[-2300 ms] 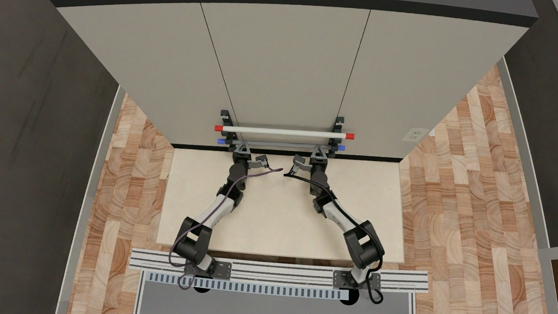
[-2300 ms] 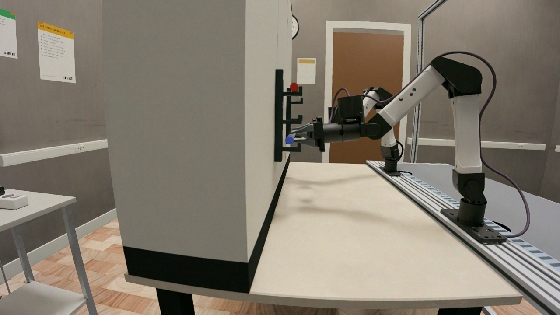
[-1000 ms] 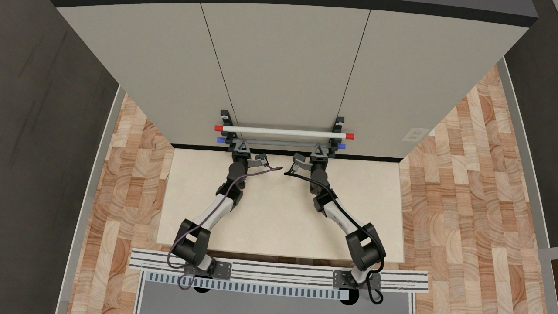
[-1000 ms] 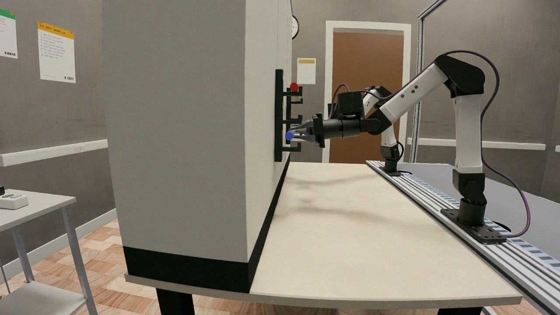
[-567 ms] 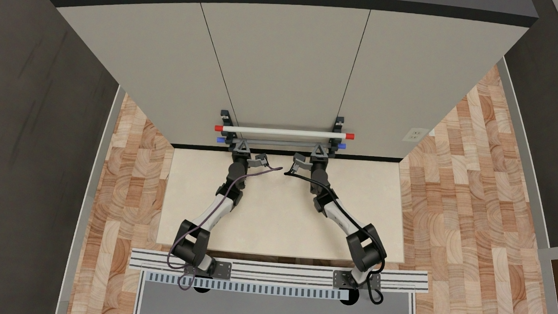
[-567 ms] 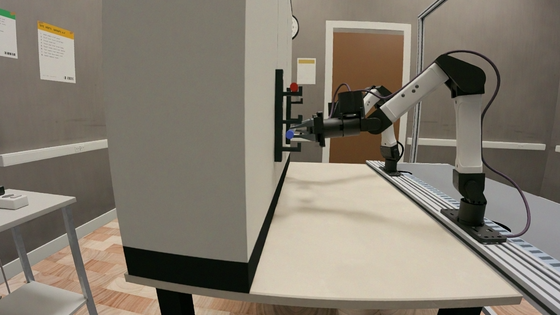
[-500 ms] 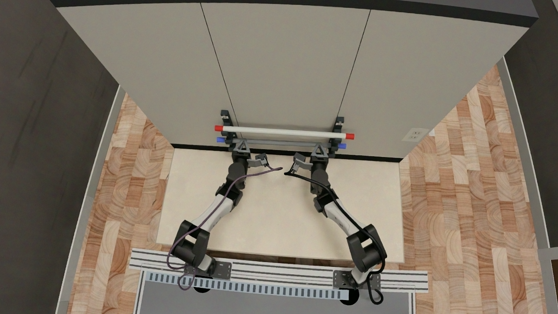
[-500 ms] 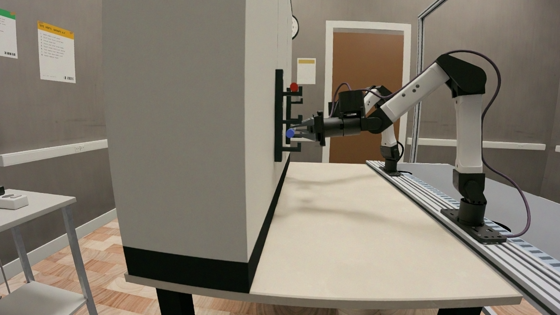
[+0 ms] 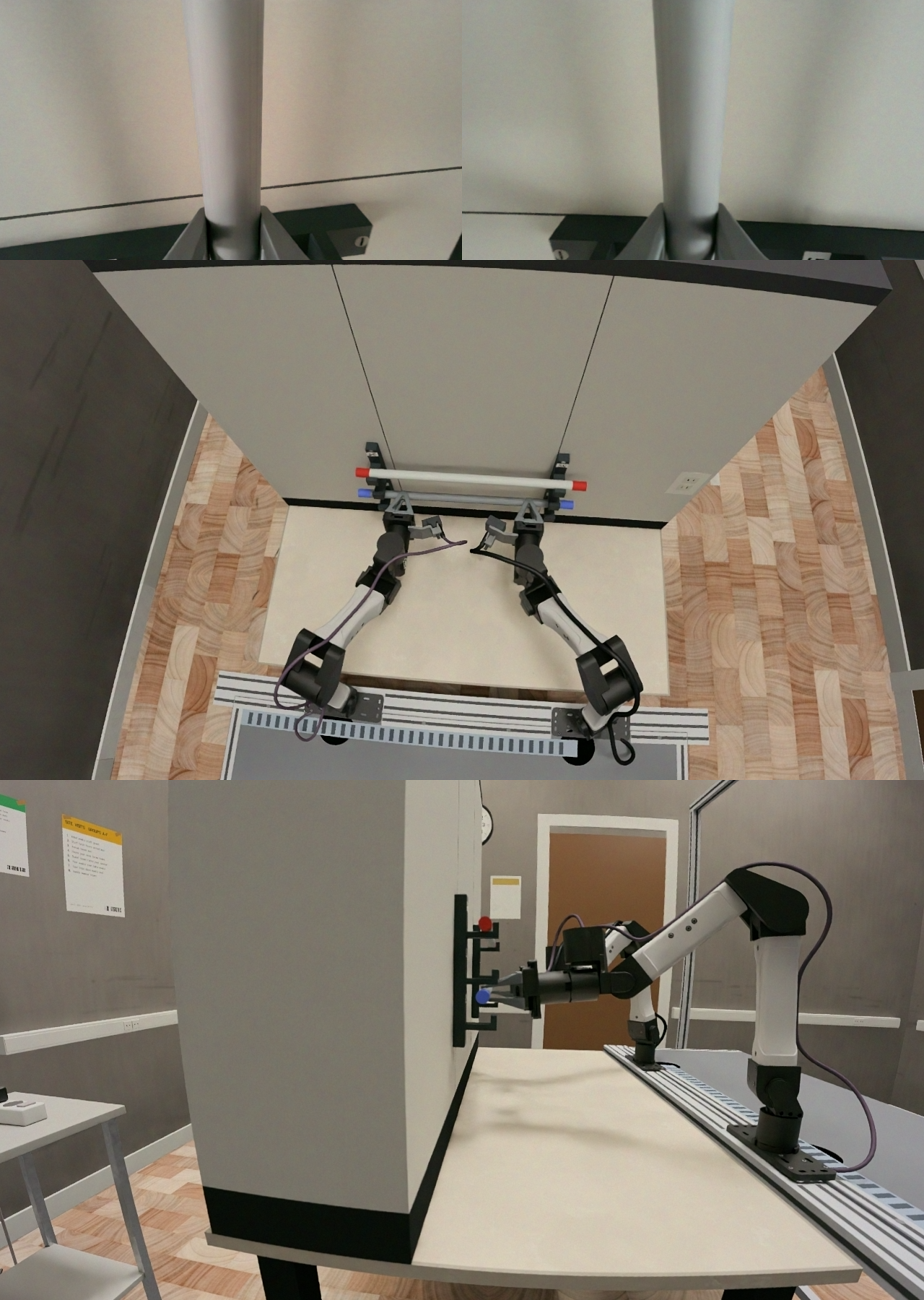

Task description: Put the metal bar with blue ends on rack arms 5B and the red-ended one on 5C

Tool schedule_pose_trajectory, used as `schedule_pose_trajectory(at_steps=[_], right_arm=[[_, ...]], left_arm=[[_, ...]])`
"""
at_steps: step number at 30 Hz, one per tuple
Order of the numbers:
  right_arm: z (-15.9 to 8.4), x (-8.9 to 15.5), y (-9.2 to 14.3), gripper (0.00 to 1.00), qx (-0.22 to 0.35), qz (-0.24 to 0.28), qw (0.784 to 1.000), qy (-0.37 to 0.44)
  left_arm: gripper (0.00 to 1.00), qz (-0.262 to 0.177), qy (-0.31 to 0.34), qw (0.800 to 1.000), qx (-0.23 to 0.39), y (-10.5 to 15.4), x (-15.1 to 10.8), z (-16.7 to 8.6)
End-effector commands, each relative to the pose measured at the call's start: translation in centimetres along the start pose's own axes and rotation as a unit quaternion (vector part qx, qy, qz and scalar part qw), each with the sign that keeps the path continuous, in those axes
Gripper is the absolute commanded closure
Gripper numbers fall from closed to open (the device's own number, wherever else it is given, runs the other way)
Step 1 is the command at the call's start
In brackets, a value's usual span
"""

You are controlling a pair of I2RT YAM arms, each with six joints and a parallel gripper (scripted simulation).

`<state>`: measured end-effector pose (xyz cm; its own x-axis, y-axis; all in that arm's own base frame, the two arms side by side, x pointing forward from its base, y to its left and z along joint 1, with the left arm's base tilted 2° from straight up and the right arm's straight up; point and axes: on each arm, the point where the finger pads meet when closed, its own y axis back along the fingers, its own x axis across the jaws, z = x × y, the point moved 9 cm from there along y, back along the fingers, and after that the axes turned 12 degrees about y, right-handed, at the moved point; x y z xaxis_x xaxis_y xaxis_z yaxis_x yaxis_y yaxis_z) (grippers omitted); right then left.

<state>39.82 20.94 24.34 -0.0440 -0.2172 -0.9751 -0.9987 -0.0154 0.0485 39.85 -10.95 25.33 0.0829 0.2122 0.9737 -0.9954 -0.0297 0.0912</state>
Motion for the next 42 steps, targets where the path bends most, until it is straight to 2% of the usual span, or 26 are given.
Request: schedule_pose_trajectory(at_steps=[1,42], right_arm=[[-0.4,-1.8,1.3,1.00,0.005,-0.027,1.000,-0.002],[-0.2,-1.0,4.4,1.00,0.005,-0.027,1.000,-0.002]], left_arm=[[1.00,0.054,0.013,0.998,-0.009,1.2,2.5,0.3],[1.00,0.054,0.013,0.998,-0.009,4.2,1.3,0.1]])
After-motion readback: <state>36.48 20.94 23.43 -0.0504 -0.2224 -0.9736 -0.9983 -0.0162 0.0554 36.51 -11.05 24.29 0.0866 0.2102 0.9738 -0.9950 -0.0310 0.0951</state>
